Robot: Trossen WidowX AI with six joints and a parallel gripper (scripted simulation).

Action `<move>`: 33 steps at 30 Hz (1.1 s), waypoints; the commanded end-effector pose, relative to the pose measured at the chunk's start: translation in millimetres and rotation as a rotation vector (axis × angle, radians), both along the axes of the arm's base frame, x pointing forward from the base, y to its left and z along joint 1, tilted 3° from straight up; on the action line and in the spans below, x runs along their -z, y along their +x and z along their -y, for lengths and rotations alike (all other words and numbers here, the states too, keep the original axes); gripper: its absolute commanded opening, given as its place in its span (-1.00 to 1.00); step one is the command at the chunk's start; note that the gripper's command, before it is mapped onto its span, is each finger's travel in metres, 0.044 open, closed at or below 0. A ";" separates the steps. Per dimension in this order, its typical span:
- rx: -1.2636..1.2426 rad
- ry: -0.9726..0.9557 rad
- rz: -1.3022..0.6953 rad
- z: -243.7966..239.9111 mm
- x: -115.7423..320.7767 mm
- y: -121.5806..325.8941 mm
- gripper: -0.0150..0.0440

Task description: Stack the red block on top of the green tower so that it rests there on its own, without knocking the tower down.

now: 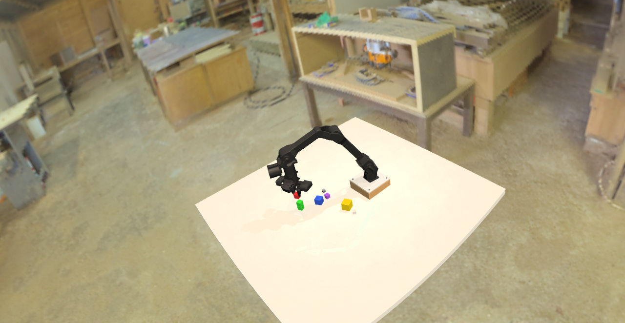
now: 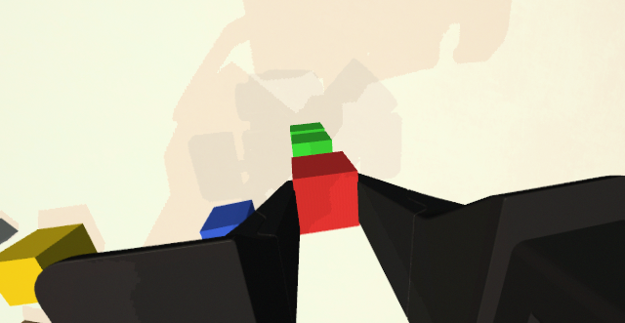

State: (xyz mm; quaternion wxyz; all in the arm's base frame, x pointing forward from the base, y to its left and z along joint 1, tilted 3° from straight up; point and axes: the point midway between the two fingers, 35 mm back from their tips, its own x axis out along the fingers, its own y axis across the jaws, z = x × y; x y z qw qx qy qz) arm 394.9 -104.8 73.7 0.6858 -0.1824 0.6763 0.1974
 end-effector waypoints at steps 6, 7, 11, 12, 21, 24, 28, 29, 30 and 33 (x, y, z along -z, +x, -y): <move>-0.004 -0.005 0.000 0.3 26.1 -0.2 -0.49; -0.004 -0.005 -0.001 0.2 30.0 -0.3 -0.49; -0.004 -0.005 -0.001 0.1 32.0 -0.4 -0.49; -0.004 -0.005 -0.001 0.1 31.5 -0.4 -0.49; -0.004 -0.005 -0.001 0.1 32.6 -0.4 -0.49; -0.004 -0.005 -0.001 0.1 32.2 -0.4 -0.49; -0.004 -0.005 -0.001 0.1 32.5 -0.4 -0.49; -0.004 -0.005 -0.001 0.1 32.7 -0.4 -0.49; -0.004 -0.005 -0.001 0.1 32.7 -0.4 -0.49; -0.004 -0.005 -0.001 0.1 33.0 -0.4 -0.49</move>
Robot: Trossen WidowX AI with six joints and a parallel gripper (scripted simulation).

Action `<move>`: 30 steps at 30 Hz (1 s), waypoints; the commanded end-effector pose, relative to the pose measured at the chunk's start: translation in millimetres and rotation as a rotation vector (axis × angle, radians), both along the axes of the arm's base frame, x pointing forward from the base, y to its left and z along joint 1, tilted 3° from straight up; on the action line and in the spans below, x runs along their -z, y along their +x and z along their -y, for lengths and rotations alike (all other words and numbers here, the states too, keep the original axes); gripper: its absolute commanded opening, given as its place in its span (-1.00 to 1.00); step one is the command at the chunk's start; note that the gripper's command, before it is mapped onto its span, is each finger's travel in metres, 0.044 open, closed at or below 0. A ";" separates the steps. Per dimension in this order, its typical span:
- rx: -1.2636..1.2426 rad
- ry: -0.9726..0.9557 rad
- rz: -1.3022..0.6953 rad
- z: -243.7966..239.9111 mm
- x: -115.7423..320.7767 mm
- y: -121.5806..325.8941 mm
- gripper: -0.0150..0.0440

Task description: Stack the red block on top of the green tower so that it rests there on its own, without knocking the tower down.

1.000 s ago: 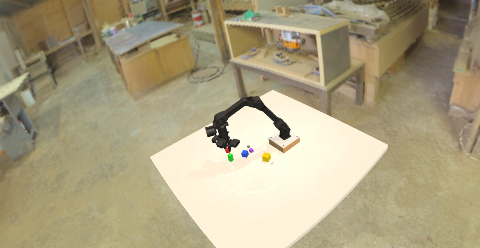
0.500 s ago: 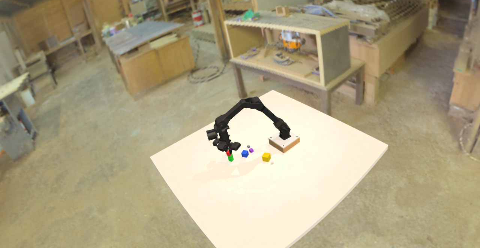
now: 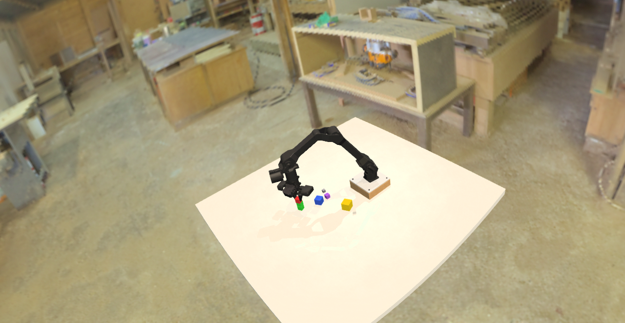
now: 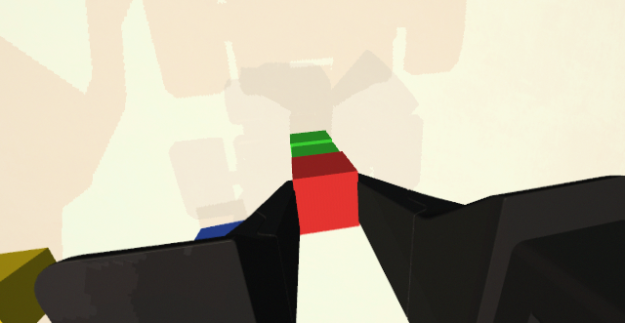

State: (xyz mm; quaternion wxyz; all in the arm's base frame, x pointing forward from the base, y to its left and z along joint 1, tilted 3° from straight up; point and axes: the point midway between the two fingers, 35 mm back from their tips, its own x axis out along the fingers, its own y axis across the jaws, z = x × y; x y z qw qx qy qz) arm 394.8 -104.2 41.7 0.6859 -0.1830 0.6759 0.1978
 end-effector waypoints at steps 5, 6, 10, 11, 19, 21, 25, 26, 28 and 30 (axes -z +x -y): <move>-0.003 -0.005 -0.001 0.7 1.6 -0.3 -0.49; -0.003 -0.005 -0.001 0.7 1.6 -0.3 -0.49; -0.003 -0.005 -0.001 0.7 1.6 -0.3 -0.49; -0.003 -0.005 -0.001 0.7 1.6 -0.3 -0.49; 0.000 0.003 -0.009 -0.5 -0.6 -2.1 -0.22; 0.000 0.003 -0.009 -0.5 -0.6 -2.1 -0.05; 0.000 0.003 -0.009 -0.5 -0.6 -2.1 0.31; 0.000 0.003 -0.009 -0.5 -0.6 -2.1 0.40; 0.000 0.003 -0.009 -0.5 -0.6 -2.1 0.58; 0.000 0.003 -0.009 -0.5 -0.6 -2.1 0.75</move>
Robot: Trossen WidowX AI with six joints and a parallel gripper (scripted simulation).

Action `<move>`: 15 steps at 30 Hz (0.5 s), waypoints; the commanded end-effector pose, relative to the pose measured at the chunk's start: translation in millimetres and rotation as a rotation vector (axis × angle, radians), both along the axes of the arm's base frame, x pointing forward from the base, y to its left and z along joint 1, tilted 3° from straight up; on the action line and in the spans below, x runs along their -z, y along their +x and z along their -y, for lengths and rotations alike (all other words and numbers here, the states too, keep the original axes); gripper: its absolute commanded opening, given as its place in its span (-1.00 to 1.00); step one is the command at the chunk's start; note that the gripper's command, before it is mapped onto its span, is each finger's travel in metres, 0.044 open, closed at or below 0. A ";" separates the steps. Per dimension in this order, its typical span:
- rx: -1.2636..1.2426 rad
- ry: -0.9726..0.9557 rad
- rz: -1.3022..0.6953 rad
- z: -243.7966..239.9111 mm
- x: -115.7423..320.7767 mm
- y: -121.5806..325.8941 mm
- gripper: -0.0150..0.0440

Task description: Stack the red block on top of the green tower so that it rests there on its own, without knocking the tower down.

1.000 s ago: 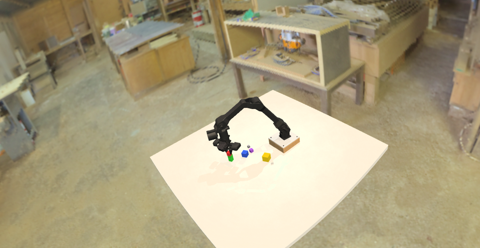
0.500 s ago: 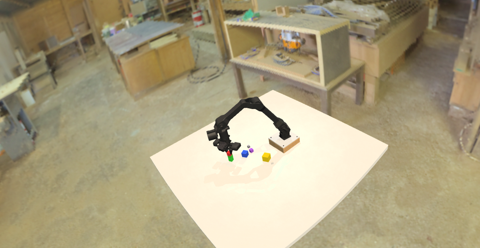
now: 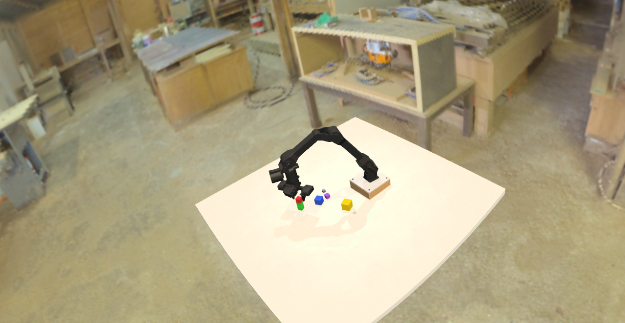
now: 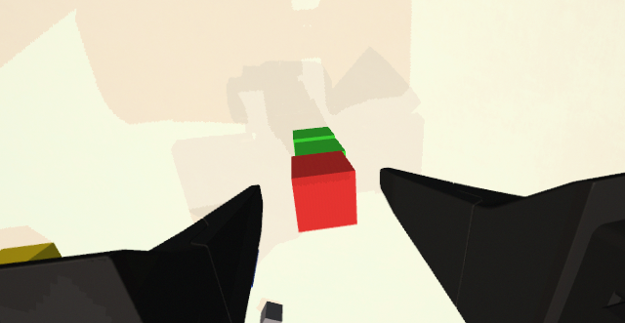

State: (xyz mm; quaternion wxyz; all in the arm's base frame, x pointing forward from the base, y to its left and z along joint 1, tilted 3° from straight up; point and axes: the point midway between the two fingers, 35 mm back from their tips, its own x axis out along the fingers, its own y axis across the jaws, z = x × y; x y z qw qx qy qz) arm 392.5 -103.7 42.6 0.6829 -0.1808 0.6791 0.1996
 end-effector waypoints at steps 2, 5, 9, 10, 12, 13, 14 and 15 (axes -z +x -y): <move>0.000 -0.001 0.001 0.1 0.4 0.2 0.93; 0.000 -0.001 0.001 0.1 0.4 0.2 1.00; 0.000 -0.001 0.001 0.1 0.4 0.2 1.00; 0.000 -0.001 0.001 0.1 0.4 0.2 1.00; 0.000 -0.001 0.001 0.1 0.4 0.2 1.00; 0.000 -0.001 0.001 0.1 0.4 0.2 1.00; 0.000 -0.001 0.001 0.1 0.4 0.2 1.00; 0.000 -0.001 0.001 0.1 0.4 0.2 1.00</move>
